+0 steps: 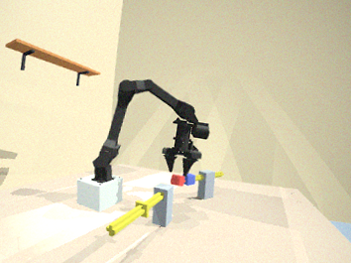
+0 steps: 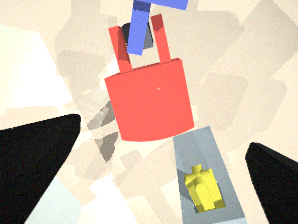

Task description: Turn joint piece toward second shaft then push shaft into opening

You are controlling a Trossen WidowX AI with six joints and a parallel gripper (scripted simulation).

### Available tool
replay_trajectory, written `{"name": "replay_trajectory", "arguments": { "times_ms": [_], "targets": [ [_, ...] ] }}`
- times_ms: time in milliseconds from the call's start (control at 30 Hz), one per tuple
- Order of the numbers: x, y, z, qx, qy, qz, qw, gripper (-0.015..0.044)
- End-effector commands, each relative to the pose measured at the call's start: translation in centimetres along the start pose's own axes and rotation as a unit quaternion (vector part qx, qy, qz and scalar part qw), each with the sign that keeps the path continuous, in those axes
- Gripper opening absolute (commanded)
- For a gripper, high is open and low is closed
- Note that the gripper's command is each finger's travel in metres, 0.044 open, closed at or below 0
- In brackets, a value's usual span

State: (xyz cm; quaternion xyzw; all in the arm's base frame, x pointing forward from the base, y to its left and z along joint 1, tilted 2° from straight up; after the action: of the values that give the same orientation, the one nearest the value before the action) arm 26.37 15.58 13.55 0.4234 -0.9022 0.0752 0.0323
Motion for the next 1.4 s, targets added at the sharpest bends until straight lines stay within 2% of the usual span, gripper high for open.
{"name": "replay_trajectory", "arguments": {
  "times_ms": [0,433,900,1067,1267,1367],
  "targets": [
    [0.2,-0.3,-1.5,-0.006,-0.012,0.067,0.998,0.044],
    [1.4,-1.0,-5.8,-0.032,-0.031,0.284,0.958,0.044],
    [3.2,-1.4,-10.1,-0.065,-0.039,0.49,0.869,0.044],
    [3.4,-1.5,-10.0,-0.065,-0.039,0.492,0.867,0.044],
    [7.7,-4.3,-6.0,-0.062,-0.038,0.492,0.867,0.044],
    [8.2,-4.6,-5.5,-0.061,-0.038,0.492,0.867,0.044]
  ]
}}
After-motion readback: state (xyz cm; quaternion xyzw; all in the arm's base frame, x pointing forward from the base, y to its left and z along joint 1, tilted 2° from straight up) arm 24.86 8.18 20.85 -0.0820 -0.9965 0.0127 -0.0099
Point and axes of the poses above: the point midway between the two fingers, 35 mm back from their tips, its own z axis out along the fingers, its own y axis across the jaws, x = y × z, the point moved 6 cm from there along -z, back along the fingers, and after that the axes turned 10 degrees about z, right-handed, at the moved point
